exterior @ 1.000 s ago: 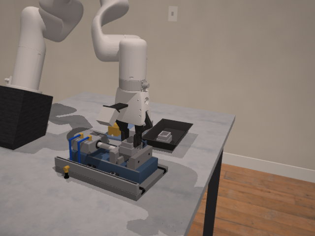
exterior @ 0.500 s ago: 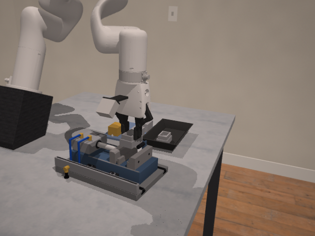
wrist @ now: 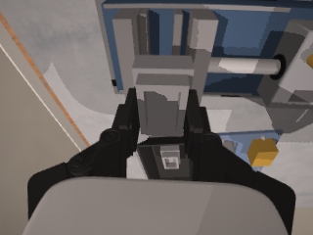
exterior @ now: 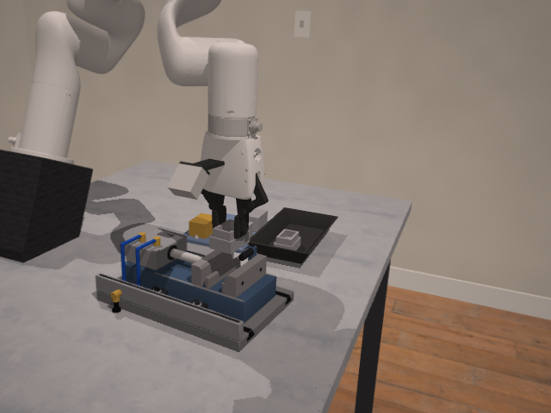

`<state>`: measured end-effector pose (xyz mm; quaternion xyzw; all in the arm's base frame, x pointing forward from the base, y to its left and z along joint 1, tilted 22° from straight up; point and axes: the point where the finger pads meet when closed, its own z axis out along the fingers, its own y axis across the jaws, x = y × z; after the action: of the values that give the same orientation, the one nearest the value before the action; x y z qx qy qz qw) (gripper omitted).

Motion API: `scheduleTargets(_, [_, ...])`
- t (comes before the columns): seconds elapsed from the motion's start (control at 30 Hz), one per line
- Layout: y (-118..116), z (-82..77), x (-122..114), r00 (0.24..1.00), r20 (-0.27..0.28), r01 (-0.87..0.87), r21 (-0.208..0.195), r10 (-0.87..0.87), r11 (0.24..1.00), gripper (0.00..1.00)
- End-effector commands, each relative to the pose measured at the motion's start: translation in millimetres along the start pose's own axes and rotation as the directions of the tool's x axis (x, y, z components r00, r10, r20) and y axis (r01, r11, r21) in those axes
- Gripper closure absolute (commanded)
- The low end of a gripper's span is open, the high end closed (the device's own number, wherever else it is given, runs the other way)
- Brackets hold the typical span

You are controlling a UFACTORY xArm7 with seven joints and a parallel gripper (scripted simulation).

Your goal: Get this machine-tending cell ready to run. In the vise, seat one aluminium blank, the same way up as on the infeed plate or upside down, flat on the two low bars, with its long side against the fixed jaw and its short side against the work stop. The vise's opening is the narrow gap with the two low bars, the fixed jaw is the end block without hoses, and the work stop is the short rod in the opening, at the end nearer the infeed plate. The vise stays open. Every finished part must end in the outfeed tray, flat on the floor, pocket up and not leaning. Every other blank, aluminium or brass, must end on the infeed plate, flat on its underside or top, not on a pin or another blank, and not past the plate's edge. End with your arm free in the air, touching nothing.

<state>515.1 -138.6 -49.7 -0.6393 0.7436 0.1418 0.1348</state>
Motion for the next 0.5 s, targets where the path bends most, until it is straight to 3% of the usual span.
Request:
scheduleTargets(0.0, [-2,-2.7,1,1.000,-0.002,0.000,0.005,0.000,1.000,1.00])
scheduleTargets(0.13, [-4,-2.9,-9,1.000,-0.003,0.003,0.005,-0.003,1.000,1.00])
scheduleTargets(0.37, [-16,-3.4,-90,0.999,-0.010,0.031,0.006,-0.031,1.000,1.00])
scheduleTargets(0.43, [-16,-3.4,-90,0.999,-0.010,0.031,0.006,-0.031,1.000,1.00])
scheduleTargets(0.47, [-18,-3.4,-114,0.999,-0.011,0.039,0.006,-0.039,0.999,1.00])
